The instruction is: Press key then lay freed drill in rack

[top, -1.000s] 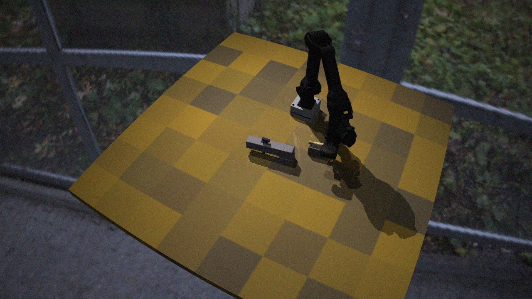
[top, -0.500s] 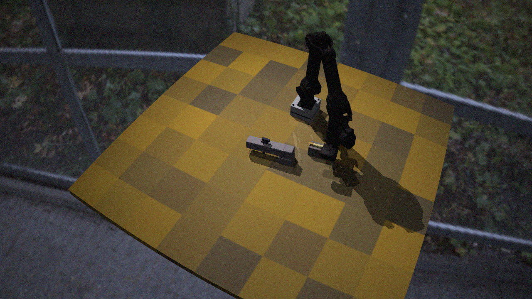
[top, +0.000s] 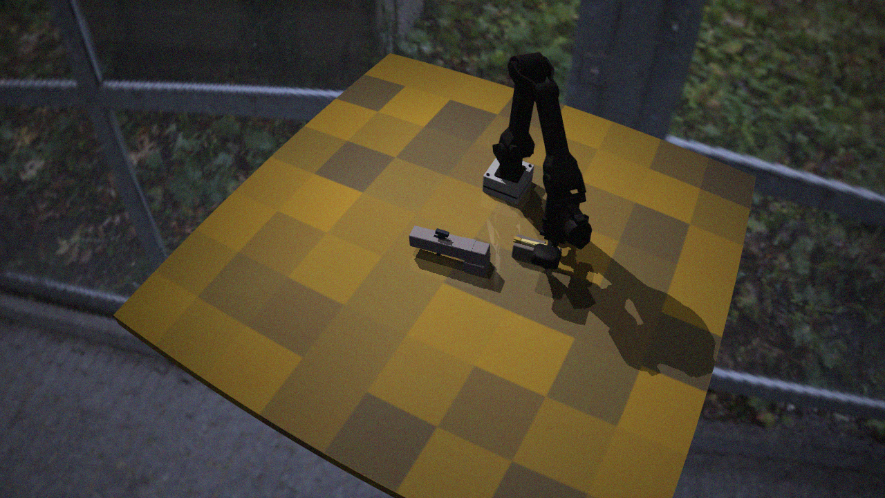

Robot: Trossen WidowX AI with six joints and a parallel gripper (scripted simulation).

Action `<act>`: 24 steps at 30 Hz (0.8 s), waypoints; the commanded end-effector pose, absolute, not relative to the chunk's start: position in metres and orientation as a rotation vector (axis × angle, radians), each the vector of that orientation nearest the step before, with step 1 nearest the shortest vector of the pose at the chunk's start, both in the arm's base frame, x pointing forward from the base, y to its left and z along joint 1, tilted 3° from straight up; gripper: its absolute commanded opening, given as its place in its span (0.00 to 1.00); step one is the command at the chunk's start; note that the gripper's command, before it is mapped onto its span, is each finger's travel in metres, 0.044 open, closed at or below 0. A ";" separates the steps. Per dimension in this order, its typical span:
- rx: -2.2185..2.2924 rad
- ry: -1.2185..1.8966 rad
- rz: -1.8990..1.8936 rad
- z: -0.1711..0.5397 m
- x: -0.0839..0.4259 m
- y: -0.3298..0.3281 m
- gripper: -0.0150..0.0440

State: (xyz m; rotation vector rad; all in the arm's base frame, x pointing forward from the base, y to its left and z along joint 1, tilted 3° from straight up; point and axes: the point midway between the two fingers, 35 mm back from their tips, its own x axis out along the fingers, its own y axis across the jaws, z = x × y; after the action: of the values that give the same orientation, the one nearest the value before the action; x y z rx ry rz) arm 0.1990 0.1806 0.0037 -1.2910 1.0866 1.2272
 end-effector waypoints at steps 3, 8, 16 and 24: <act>-1.293 1.089 1.227 0.006 0.199 0.180 1.00; -1.298 1.097 1.223 0.032 0.195 0.179 1.00; -1.298 1.096 1.223 0.071 0.193 0.180 1.00; -1.170 1.119 1.082 0.078 0.220 0.165 1.00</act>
State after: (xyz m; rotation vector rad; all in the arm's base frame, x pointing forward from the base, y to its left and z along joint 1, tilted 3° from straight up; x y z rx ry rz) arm 0.2027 0.1773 0.0771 -1.2486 1.0982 1.1810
